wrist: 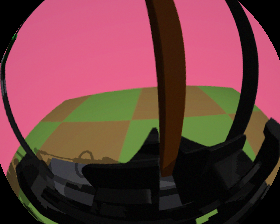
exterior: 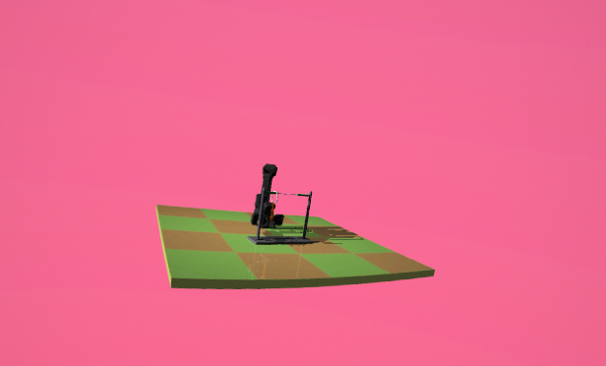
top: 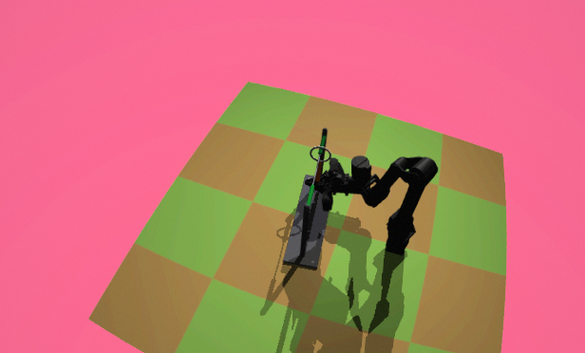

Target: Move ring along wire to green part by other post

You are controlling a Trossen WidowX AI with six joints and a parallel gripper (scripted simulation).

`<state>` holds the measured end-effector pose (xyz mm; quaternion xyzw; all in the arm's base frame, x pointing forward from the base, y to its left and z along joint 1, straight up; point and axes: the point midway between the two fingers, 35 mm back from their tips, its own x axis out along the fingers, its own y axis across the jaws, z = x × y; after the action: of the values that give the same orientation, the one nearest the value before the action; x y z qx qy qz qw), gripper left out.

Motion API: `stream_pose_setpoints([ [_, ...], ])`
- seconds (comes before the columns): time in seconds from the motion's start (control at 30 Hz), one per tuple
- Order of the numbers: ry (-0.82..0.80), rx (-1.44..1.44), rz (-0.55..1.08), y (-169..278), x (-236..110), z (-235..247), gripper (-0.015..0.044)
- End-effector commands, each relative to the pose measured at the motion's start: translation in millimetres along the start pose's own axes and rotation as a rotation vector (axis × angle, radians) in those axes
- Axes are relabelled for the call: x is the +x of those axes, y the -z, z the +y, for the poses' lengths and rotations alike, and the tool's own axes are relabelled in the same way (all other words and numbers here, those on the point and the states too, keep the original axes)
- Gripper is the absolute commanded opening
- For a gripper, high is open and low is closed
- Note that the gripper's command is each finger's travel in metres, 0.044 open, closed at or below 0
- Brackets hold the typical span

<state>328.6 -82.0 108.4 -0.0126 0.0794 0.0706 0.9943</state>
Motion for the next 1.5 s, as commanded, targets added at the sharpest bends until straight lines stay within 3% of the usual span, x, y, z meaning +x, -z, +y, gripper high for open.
stream_pose_setpoints([
  [0.0, 0.0, 0.0, 0.0, 0, 0, 0, -0.0076],
  [0.1, 0.0, 0.0, 0.0, 0, 0, 0, -0.015],
  [1.47, 0.013, -0.002, -0.002, -21, -3, -3, -0.015],
])
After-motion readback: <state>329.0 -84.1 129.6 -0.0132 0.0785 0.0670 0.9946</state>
